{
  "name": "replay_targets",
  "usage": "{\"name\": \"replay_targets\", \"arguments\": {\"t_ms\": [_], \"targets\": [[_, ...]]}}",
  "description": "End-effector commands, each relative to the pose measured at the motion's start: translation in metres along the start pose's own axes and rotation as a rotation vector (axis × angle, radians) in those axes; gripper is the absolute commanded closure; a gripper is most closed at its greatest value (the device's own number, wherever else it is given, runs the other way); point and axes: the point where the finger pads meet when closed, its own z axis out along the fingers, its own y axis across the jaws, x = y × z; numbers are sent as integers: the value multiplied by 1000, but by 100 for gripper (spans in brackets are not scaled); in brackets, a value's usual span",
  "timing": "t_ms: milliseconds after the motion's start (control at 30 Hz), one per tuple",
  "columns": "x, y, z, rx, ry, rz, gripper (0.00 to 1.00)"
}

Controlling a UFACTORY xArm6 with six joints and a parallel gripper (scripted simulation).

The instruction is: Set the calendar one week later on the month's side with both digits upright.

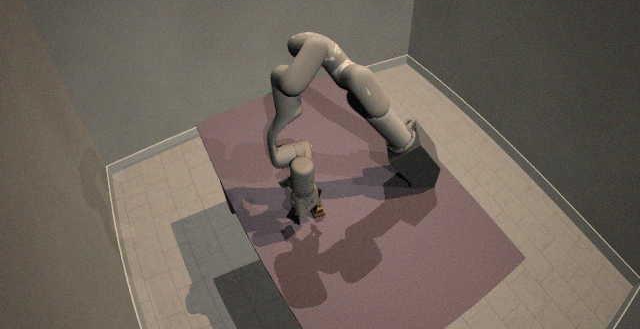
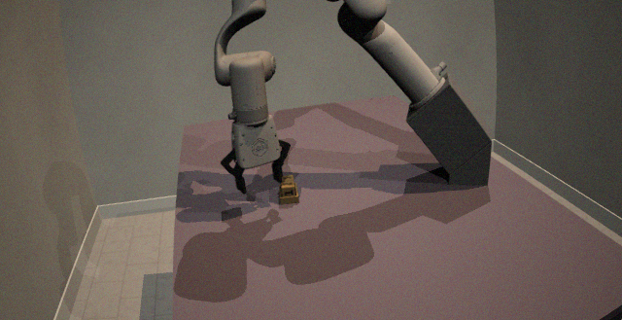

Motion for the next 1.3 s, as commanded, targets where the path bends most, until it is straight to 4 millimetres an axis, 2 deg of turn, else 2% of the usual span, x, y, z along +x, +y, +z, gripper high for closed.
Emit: {"name": "replay_targets", "arguments": {"t_ms": [0,100,367,500,633,733,833,1067,1167,1267], "targets": [[5,12,-1,3,-1,-74,0],[10,24,-1,3,-1,-74,0],[11,28,-1,3,-1,-149,0],[19,48,-1,3,-1,-170,0],[20,50,-1,3,-1,-178,0],[22,53,-1,3,0,-252,0],[28,70,-1,3,0,-265,0],[30,76,0,3,0,-275,0],[32,79,0,3,0,-359,0],[38,96,0,3,0,-360,0]]}}
